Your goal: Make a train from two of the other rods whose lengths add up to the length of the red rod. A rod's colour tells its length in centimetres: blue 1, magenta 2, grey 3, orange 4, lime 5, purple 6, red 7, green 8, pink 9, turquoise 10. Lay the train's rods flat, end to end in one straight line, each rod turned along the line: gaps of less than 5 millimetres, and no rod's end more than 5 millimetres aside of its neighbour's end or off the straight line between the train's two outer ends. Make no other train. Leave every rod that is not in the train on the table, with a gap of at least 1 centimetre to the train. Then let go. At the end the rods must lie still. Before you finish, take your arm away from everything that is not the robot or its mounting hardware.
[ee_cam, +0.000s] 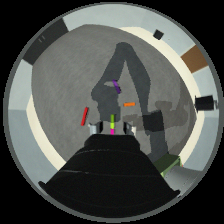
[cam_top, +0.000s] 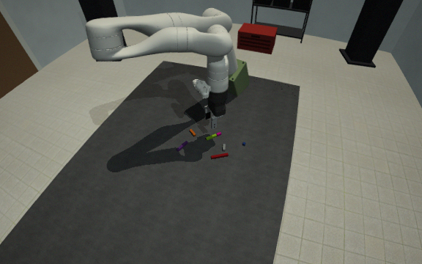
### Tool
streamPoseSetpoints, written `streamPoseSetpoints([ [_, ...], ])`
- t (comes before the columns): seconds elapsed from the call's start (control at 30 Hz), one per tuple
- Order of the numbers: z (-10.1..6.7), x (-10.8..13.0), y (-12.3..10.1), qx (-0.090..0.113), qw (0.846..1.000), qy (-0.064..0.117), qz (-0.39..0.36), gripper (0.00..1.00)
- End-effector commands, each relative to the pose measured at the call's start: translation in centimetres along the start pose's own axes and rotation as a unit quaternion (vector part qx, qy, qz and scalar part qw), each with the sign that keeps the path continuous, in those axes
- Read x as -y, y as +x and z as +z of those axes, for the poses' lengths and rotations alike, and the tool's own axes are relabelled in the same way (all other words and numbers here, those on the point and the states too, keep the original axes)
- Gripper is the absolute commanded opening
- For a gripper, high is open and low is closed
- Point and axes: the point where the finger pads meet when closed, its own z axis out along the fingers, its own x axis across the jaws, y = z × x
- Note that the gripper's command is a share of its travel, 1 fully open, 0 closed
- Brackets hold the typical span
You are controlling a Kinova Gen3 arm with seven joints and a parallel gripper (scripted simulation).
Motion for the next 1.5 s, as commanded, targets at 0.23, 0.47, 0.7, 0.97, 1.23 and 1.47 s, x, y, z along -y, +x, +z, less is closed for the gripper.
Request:
streamPoseSetpoints([
  [0.23, -0.5, 0.1, 0.0, 0.02, 1.0, -0.002, -0.004, 1.0],
  [0.47, -2.0, 0.1, 0.1, 0.021, 1.0, -0.004, -0.005, 1.0],
  [0.7, -4.0, 0.1, 0.2, 0.021, 1.0, -0.004, -0.005, 1.0],
  [0.97, -5.7, 0.1, 0.2, 0.021, 1.0, -0.004, -0.005, 1.0],
  [1.23, -7.5, 0.2, 0.3, 0.021, 1.0, -0.004, -0.005, 1.0],
  [1.47, -8.2, 0.2, 0.3, 0.021, 1.0, -0.004, -0.005, 1.0],
])
